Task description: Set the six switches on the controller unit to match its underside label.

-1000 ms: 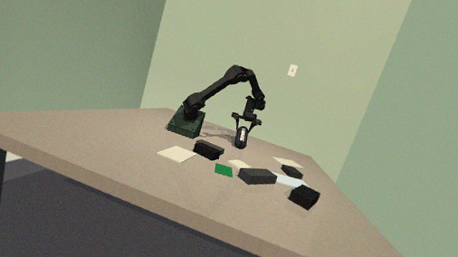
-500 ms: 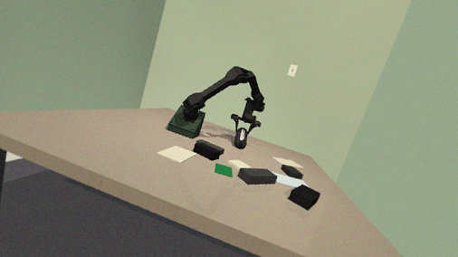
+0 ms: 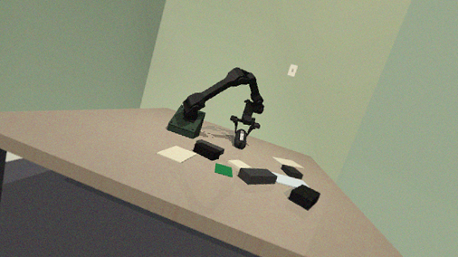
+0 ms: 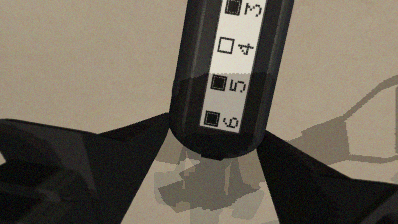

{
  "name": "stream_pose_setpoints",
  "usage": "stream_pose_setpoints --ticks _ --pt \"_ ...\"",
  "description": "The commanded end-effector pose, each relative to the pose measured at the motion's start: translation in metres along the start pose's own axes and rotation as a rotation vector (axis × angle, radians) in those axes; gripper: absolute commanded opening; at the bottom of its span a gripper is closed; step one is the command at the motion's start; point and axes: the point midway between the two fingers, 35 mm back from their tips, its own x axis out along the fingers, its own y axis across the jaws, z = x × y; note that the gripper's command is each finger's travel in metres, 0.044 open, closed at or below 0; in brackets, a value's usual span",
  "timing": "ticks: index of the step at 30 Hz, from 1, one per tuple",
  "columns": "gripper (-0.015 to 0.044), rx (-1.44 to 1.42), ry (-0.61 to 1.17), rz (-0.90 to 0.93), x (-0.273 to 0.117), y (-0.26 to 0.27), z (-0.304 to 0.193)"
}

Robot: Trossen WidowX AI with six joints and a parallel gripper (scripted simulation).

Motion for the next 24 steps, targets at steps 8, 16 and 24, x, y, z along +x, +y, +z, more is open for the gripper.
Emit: stream_pose_setpoints --ticks 8,16,24 --pt "0.0338 0.003 -0.01 -0.005 0.011 0.0 -0.001" --pt "0.0338 0.003 -0.011 -0.005 0.017 0.0 -0.003" --pt "0.0338 0.003 -0.011 -0.005 0.023 0.0 -0.005"
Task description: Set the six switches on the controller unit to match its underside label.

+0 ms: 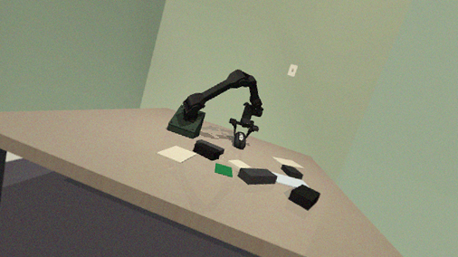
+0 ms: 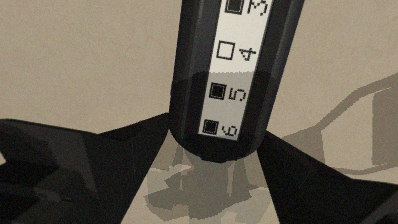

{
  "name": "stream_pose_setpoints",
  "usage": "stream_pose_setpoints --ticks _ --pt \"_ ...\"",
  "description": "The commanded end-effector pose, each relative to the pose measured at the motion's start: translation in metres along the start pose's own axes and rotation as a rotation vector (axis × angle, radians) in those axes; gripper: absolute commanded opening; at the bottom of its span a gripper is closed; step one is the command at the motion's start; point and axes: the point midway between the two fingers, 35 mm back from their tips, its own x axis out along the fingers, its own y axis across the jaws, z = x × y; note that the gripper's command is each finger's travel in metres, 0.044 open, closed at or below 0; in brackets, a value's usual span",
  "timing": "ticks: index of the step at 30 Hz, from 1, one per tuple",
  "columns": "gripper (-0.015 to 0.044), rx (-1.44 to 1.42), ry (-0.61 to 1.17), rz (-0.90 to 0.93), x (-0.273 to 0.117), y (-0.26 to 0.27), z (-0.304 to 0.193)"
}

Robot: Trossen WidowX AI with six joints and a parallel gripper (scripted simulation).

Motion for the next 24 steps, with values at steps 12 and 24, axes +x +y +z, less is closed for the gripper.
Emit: stream_pose_setpoints --ticks 12,24 --pt "0.0338 -0.002 -0.008 0.0 0.014 0.001 -0.001" --pt "0.0338 -0.002 -0.009 0.0 0.023 0.001 -0.002"
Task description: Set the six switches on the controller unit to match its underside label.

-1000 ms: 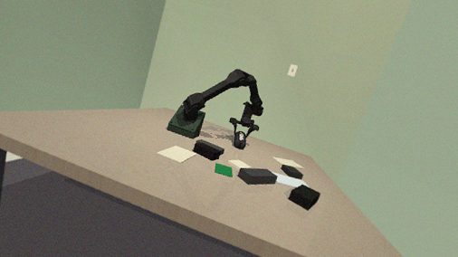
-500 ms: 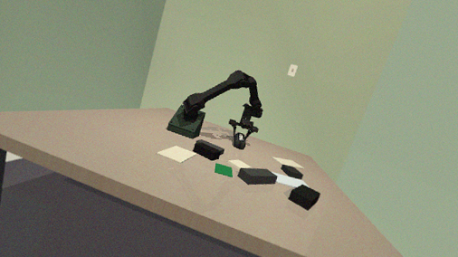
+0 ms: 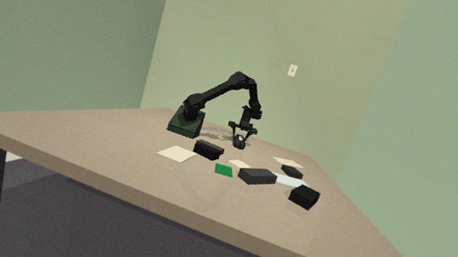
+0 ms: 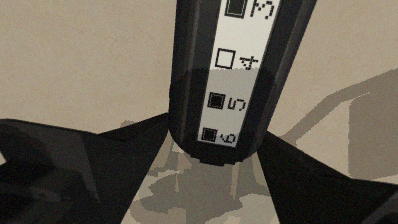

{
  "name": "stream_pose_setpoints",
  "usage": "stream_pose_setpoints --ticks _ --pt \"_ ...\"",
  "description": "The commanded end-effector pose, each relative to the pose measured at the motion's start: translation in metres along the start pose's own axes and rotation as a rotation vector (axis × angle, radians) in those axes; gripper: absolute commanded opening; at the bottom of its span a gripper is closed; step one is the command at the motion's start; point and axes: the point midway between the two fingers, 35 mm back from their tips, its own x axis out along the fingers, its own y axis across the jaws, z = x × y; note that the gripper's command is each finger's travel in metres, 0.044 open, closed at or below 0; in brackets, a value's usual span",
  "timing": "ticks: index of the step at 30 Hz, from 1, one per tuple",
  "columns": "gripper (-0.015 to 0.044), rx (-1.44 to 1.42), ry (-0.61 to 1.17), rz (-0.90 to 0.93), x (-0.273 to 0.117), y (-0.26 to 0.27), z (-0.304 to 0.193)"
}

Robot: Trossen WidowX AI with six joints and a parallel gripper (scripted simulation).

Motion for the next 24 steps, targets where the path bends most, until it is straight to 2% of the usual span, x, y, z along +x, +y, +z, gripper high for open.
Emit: stream_pose_setpoints --ticks 1,13,17,24 --pt "0.0338 -0.003 -0.007 0.002 0.0046 0.0009 0.0015" --pt "0.0338 0.0 -0.001 0.0 0.0043 0.0001 -0.0004" --pt "0.044 0.001 0.001 -0.001 0.0051 0.0 -0.0007" --pt "0.044 0.001 0.001 -0.001 0.0051 0.0 -0.0007"
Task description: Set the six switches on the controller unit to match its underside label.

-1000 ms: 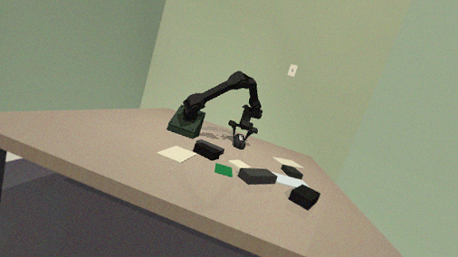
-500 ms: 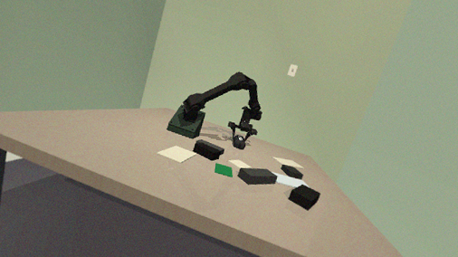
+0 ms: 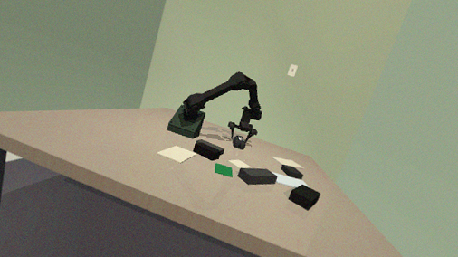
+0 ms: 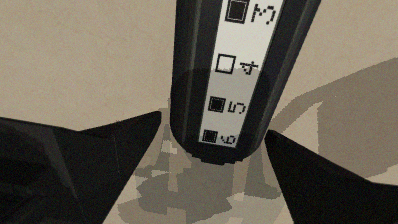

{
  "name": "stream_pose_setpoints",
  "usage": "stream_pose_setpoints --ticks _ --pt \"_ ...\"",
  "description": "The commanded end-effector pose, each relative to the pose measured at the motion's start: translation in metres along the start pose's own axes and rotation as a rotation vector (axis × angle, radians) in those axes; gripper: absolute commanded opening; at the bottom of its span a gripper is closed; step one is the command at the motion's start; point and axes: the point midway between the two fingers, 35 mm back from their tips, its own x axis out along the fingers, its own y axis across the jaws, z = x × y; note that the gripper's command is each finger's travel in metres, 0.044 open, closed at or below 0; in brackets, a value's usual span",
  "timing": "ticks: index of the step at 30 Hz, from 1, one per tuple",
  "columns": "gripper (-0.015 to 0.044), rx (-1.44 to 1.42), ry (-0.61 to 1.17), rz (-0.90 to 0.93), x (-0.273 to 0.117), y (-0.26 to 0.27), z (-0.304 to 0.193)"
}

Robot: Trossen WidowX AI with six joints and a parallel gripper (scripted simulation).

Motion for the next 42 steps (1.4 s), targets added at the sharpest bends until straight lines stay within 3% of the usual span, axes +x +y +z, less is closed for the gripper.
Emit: stream_pose_setpoints --ticks 1,8,30,33,42 --pt "0.044 0.0 0.0 0.0 0.0 0.0 0.0" --pt "0.044 -0.001 -0.002 -0.001 -0.039 0.0 0.058" --pt "0.044 -0.001 -0.003 -0.001 -0.04 0.0 0.06" --pt "0.0361 -0.052 -0.002 -0.006 -0.04 0.001 0.06" --pt "0.0125 -0.736 0.032 -0.056 -0.044 0.007 0.056"
